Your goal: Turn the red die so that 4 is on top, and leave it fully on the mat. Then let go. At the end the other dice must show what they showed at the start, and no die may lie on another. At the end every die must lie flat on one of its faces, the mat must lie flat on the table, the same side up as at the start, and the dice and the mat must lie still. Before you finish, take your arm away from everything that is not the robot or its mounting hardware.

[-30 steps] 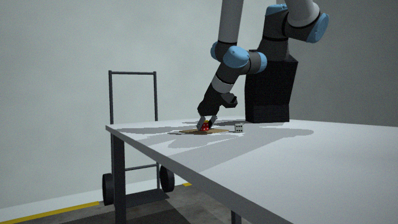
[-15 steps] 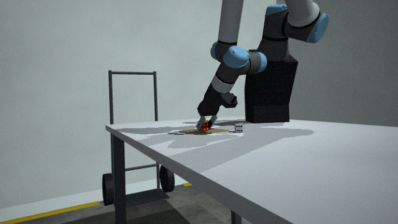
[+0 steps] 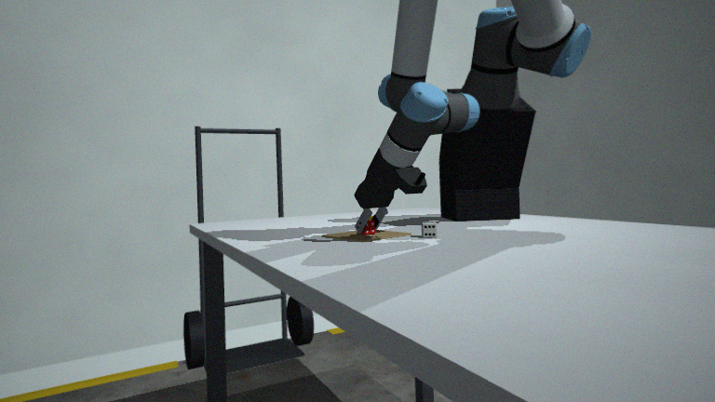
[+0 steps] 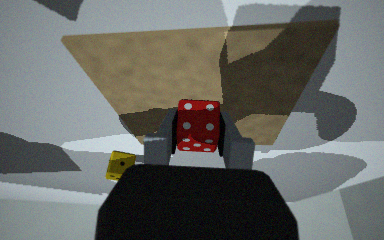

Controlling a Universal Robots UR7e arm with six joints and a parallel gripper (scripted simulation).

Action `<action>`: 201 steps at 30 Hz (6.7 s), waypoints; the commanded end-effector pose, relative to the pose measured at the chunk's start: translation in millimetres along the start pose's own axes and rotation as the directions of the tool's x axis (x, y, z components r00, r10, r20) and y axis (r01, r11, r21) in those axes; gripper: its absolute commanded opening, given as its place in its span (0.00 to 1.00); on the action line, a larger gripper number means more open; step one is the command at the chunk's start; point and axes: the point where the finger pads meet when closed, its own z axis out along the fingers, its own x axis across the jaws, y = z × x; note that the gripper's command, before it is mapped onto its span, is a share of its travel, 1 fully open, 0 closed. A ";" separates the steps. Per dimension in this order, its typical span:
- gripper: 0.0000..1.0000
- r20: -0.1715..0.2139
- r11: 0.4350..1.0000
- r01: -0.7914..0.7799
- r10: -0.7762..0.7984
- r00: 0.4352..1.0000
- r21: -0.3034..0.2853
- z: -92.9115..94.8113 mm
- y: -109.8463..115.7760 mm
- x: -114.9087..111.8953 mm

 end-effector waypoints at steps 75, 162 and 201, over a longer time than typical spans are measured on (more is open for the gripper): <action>0.57 0.010 0.997 0.000 0.000 1.000 0.077 -47.3 50.5 -1.3; 0.57 0.006 0.609 0.004 -0.014 1.000 0.794 -43.7 56.7 -2.0; 0.57 0.000 0.293 0.002 -0.006 1.000 0.956 -41.2 59.7 -0.6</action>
